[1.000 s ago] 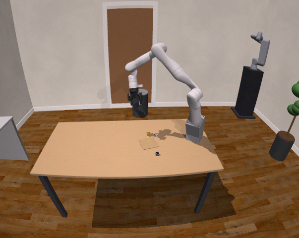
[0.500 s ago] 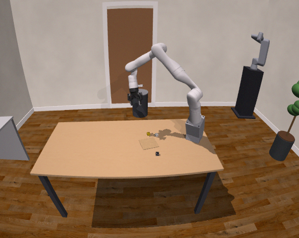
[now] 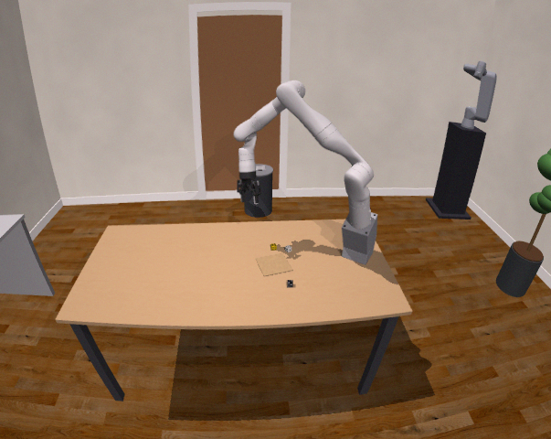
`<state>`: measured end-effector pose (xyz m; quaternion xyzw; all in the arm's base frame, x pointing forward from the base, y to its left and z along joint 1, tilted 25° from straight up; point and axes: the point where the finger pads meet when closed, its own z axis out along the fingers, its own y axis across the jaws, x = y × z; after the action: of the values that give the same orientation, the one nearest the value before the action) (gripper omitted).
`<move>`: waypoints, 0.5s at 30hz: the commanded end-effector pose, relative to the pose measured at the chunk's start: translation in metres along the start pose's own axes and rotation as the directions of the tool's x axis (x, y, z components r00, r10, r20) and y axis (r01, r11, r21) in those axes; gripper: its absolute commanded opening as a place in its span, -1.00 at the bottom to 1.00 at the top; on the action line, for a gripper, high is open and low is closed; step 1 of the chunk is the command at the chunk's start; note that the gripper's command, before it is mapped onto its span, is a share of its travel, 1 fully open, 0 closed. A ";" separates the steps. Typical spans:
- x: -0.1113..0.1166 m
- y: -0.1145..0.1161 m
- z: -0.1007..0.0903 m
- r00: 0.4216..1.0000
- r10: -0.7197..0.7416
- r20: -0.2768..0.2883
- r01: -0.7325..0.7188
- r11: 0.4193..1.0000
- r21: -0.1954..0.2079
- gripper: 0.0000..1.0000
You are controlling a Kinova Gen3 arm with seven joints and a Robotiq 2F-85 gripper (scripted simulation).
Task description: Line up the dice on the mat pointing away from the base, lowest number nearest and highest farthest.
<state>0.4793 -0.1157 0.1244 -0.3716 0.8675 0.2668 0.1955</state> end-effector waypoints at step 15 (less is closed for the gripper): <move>0.047 -0.005 0.088 0.887 0.461 0.012 -0.455 0.870 0.190 1.00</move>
<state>0.4690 -0.0993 0.0307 -0.1350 0.9554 0.2142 0.1518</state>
